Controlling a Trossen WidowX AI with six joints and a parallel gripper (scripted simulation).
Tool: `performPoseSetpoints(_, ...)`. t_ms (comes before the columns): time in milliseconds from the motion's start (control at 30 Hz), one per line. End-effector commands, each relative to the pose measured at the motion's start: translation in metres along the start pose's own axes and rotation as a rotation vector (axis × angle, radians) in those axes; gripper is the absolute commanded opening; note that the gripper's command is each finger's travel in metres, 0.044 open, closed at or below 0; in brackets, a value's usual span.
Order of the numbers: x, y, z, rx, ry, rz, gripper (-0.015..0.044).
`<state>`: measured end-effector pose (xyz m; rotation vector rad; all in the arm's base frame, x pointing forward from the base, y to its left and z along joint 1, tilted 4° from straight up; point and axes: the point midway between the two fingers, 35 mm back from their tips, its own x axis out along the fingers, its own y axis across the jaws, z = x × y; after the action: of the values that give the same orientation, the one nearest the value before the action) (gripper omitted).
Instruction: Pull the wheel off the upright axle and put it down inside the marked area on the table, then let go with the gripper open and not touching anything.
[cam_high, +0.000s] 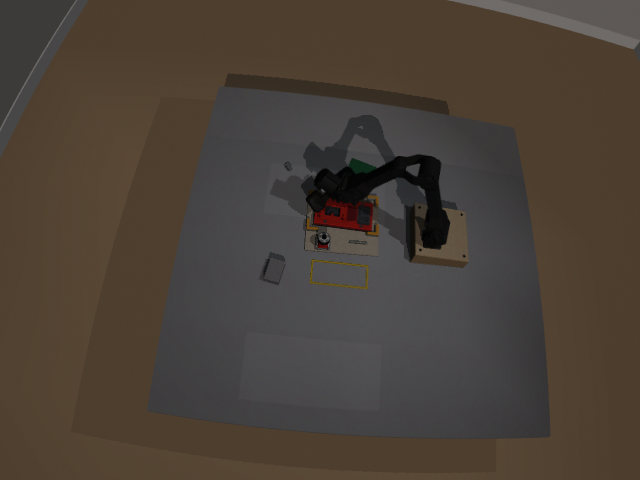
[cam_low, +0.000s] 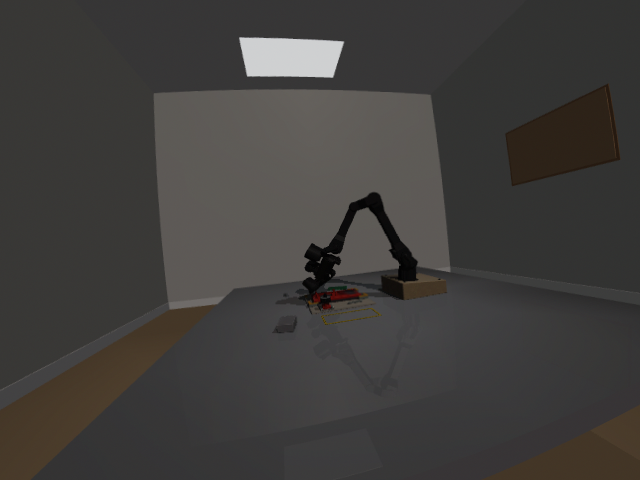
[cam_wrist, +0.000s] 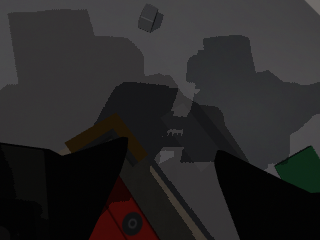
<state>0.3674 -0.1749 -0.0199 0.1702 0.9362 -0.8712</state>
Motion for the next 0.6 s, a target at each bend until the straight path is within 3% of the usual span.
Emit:
performPoseSetpoints(0, -0.045, 0.06, -0.003, -0.27, 0.193, 0.19, 0.03)
performPoseSetpoints(567, -0.158, 0.108, -0.03, -0.633, 0.526, 0.447, 0.03)
